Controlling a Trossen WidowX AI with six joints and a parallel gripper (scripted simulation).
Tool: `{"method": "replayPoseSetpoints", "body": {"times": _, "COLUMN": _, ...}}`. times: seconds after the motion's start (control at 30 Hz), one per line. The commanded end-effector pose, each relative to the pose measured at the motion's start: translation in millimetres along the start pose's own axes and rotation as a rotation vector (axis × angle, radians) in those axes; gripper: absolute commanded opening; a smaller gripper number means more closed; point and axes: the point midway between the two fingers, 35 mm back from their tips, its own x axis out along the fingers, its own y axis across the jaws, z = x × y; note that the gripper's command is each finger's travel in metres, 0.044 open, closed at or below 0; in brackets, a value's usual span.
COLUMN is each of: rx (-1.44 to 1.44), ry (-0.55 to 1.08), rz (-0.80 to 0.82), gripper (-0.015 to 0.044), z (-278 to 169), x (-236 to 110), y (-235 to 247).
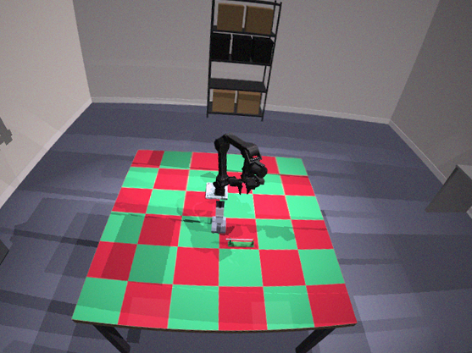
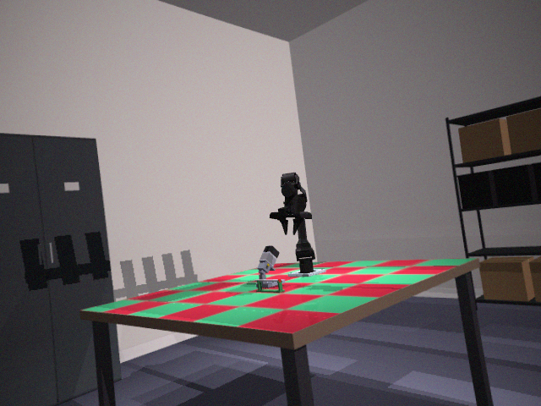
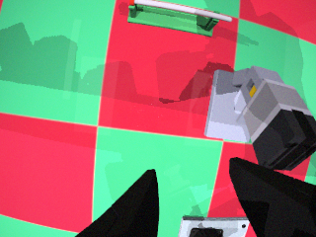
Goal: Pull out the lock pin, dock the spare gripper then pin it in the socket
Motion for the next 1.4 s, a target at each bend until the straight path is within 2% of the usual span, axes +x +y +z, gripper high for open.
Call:
{"method": "replayPoseSetpoints", "body": {"times": 0.0, "rx": -0.388, "ry": 0.053, "rz": -0.050, "gripper": 0.0180, "z": 53, "x": 19, "y": -11}}
{"method": "replayPoseSetpoints", "body": {"times": 0.13, "rx": -0.633, "ry": 0.105, "rz": -0.064, "gripper": 0.0180, "z": 84, "x": 40, "y": -22}}
{"method": "replayPoseSetpoints", "body": {"times": 0.57, "rx": -1.273, "ry": 0.224, "rz": -0.017, "gripper": 0.0180, "z": 143, "x": 96, "y": -45}}
{"method": "replayPoseSetpoints", "body": {"times": 1.07, "rx": -1.283, "ry": 0.227, "rz": -0.015, "gripper": 0.0180, "z": 146, "x": 102, "y": -44}}
{"method": "replayPoseSetpoints", "body": {"times": 1.37, "rx": -1.291, "ry": 0.258, "rz": 0.000, "gripper": 0.0180, "z": 144, "x": 152, "y": -38}}
